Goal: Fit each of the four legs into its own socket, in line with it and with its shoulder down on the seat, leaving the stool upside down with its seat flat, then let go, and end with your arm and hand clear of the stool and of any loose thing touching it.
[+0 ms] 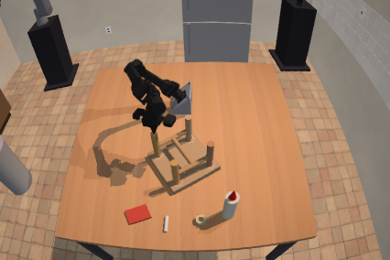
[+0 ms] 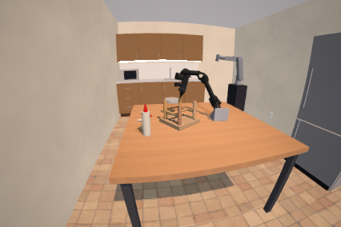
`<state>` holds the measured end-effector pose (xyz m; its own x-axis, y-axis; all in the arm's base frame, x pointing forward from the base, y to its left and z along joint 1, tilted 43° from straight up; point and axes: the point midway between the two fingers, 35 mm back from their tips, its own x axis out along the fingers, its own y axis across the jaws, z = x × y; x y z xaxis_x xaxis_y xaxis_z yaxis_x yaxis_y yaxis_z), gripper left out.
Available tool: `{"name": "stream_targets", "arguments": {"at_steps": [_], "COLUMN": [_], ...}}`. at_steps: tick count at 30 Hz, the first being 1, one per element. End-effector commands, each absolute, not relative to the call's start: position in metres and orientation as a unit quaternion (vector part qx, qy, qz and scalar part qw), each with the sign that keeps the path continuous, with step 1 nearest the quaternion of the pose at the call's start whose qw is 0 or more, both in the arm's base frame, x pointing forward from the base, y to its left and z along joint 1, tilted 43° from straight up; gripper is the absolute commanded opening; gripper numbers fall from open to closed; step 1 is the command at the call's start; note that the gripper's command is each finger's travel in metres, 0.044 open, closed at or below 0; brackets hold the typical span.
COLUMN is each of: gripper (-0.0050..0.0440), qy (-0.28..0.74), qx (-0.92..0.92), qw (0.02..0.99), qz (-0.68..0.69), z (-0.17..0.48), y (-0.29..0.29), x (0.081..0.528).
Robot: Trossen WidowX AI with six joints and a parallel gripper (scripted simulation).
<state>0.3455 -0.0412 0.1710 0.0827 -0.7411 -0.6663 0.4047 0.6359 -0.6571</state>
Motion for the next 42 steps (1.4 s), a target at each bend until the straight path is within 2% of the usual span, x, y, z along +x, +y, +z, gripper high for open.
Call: {"name": "stream_targets", "arguments": {"at_steps": [1, 42], "gripper": [0.0, 0.0], "qy": [0.546, 0.546], "qx": [-0.154, -0.154], "qw": [0.721, 0.721], "qz": [-0.399, -0.399], "z": [0.17, 0.151], "y": [-0.045, -0.062], "x": [0.344, 0.34]}}
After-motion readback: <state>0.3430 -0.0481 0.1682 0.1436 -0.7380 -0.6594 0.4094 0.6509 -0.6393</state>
